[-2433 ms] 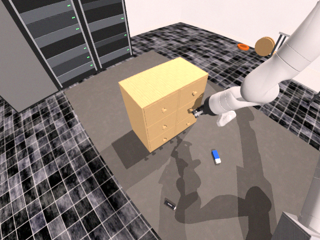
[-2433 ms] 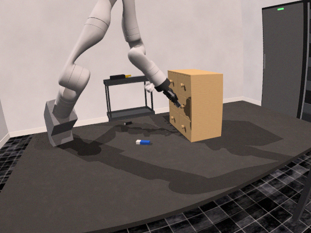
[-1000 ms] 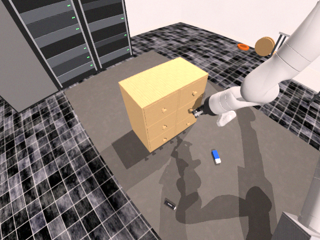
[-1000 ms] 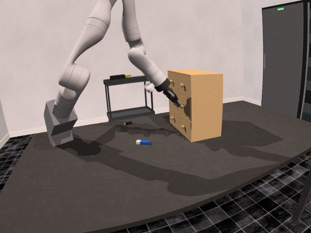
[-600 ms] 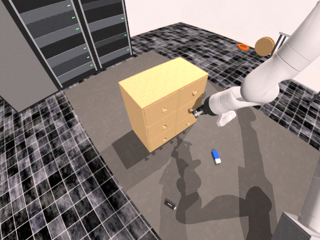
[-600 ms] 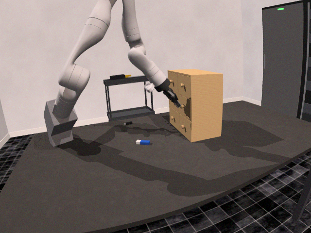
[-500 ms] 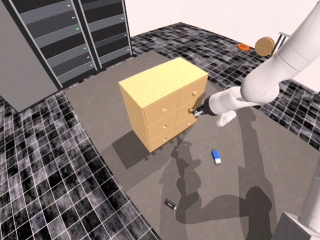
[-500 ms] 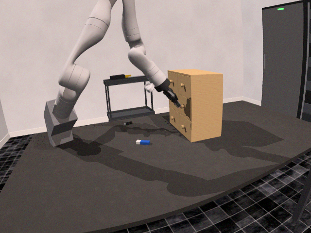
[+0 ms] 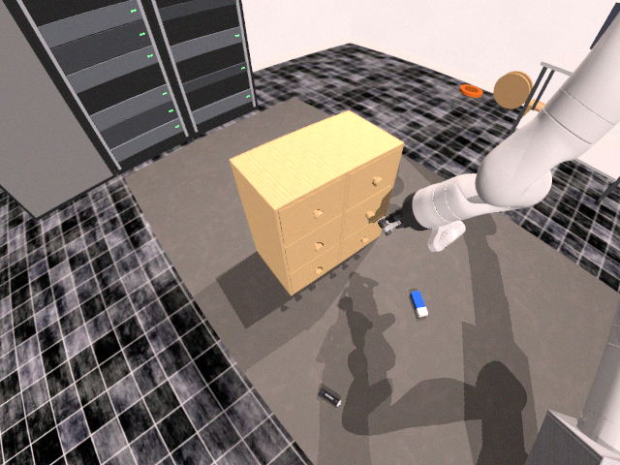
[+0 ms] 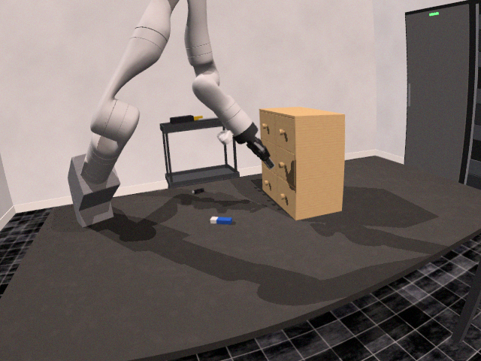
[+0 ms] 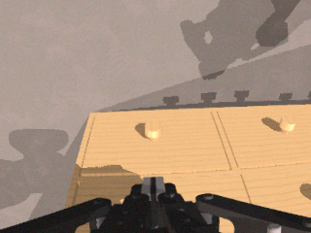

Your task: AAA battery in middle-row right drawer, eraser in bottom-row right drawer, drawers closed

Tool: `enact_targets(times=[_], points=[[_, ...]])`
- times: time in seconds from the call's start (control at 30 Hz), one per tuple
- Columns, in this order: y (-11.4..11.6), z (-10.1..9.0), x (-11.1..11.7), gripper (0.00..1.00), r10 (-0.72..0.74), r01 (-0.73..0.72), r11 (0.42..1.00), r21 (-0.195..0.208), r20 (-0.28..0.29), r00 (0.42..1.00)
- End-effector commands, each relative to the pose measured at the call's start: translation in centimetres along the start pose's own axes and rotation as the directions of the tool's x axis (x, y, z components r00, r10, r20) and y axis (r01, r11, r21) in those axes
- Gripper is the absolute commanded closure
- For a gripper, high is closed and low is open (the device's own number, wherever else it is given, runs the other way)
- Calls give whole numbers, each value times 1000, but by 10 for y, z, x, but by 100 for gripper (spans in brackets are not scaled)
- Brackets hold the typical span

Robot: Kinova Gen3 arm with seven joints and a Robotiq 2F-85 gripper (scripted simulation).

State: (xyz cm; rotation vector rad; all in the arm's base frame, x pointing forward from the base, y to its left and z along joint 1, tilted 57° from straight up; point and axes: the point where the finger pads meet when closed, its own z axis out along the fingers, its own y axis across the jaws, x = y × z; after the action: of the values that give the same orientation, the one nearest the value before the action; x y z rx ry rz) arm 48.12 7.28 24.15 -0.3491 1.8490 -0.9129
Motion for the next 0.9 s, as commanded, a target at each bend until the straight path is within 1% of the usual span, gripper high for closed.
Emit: enact_targets(times=[0.0,0.17,0.53,0.8,0.87], points=[[1,-11,12,100,0,0,1000,-3,5,1000],[1,-20,24,100,0,0,1000,-3,5,1000],[1,-21,24,100,-1,1,1000,-4,6,1000],[1,-33,24,100,0,0,1000,-3,5,1000],[1,-33,24,100,0,0,1000,-3,5,1000]])
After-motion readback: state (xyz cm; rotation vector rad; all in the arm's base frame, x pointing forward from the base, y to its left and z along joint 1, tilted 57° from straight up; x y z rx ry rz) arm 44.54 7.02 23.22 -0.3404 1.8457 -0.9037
